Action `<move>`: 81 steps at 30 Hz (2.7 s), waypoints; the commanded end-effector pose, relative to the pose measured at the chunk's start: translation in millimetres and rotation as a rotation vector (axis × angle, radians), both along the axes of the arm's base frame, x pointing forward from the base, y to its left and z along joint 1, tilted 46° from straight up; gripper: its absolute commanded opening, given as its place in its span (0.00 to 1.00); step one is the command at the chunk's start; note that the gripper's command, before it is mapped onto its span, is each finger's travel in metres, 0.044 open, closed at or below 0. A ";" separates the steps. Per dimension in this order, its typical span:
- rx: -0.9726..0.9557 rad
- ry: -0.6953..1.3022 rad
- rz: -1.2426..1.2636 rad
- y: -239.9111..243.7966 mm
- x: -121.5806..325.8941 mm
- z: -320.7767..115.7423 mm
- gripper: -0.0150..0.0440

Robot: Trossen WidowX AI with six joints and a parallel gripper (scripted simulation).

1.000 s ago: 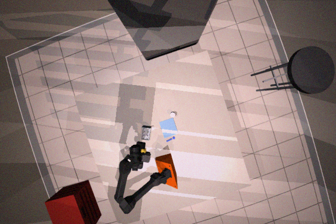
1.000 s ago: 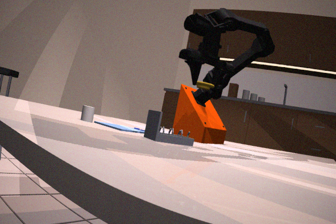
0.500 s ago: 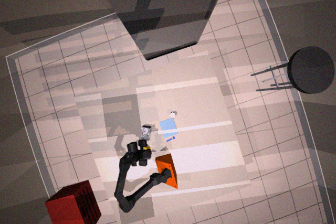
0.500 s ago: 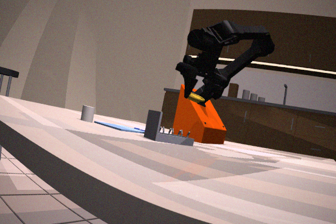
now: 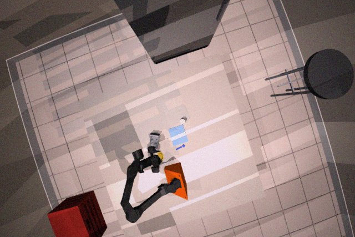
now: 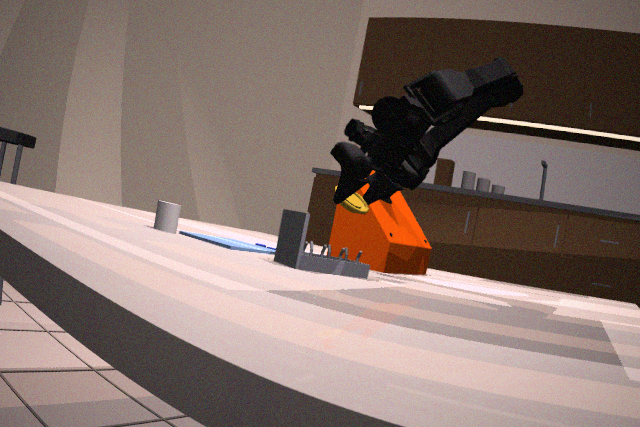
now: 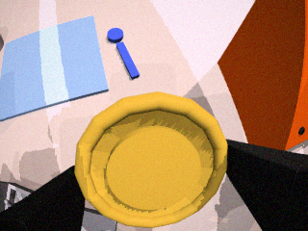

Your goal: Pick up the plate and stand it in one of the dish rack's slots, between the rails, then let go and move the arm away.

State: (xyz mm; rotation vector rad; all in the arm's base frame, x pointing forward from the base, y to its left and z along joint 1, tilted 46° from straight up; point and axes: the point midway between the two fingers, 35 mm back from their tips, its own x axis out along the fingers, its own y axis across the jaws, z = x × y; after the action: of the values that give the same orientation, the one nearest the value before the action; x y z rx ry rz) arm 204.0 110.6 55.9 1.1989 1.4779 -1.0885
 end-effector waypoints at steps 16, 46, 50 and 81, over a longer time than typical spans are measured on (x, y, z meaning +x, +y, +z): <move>-0.301 -0.260 0.195 12.9 6.5 -30.1 0.25; -0.572 -0.857 0.396 58.4 7.2 -25.6 0.25; -0.586 -0.947 0.405 65.5 3.8 -21.0 0.25; -0.582 -1.298 0.407 89.6 -8.2 -0.4 0.25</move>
State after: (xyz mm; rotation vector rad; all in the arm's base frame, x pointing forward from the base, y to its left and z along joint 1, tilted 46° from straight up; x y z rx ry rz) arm 190.5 202.8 57.7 0.8096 0.2972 -0.2284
